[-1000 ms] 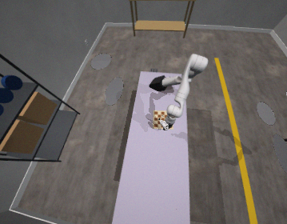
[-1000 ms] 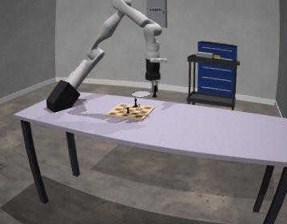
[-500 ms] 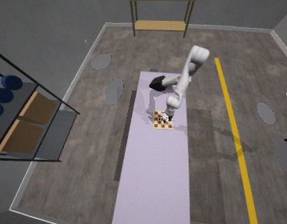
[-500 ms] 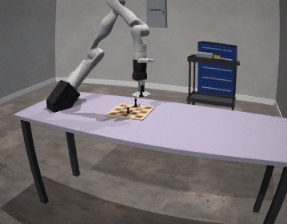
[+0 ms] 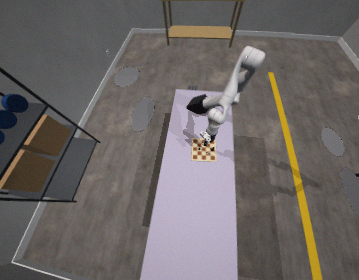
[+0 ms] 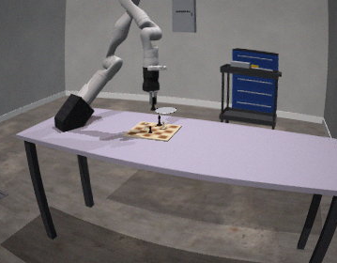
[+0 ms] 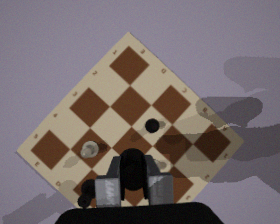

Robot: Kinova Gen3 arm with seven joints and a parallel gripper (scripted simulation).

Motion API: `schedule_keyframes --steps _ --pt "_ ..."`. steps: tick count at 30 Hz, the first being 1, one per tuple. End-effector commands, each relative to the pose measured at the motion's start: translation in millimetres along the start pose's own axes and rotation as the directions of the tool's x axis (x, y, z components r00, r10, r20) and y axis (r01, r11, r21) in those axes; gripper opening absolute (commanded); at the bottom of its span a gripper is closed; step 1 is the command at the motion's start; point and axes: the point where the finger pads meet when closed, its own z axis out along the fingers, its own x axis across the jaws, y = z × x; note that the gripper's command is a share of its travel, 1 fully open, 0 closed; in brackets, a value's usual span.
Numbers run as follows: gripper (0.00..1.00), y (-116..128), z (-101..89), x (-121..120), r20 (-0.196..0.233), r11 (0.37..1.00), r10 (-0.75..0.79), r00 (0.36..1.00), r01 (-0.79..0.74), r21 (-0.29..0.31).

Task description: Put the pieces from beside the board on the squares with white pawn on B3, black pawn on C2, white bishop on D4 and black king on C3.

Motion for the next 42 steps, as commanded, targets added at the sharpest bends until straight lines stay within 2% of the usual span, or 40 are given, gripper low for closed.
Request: schedule_keyframes --steps 1,12,17,19,33,42 --pt "0.00 -1 -1.9 1 0.000 1.000 0.003 1.000 -0.003 0.005" --pt "0.00 -1 5.3 1 0.000 1.000 0.003 1.000 -0.003 0.005" --pt "0.00 -1 22.0 1 0.000 1.000 0.003 1.000 -0.003 0.005" --pt "0.00 -1 22.0 1 0.000 1.000 0.003 1.000 -0.003 0.005" --pt "0.00 -2 83.8 1 0.000 1.000 0.003 1.000 -0.003 0.005" --pt "0.00 -2 93.9 1 0.000 1.000 0.003 1.000 -0.003 0.005"
